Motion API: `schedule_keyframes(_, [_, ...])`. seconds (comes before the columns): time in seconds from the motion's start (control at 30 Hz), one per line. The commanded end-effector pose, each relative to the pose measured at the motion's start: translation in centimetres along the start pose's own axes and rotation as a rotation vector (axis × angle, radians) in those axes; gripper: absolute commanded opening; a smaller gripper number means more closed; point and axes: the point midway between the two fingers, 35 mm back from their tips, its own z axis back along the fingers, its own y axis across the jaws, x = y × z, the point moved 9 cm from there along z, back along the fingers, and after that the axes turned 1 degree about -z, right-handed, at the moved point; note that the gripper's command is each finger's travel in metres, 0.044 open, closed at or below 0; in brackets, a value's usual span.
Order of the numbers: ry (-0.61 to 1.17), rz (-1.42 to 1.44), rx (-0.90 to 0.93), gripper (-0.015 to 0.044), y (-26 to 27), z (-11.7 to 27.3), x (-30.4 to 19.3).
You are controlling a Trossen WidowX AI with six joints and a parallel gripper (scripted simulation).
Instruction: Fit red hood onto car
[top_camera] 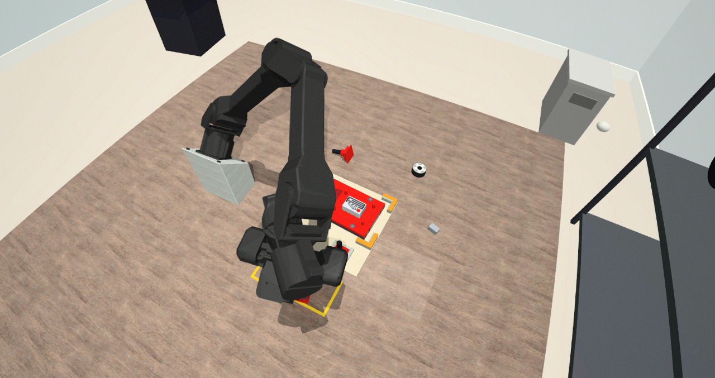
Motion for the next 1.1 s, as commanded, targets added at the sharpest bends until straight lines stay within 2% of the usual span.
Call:
schedule_keyframes(0.0, [-0.004,-0.100,0.001,0.0000,0.02,0.03,0.06])
schedule_keyframes(1.07, [-0.008,-0.971,0.005,0.0000,0.07,0.11,0.14])
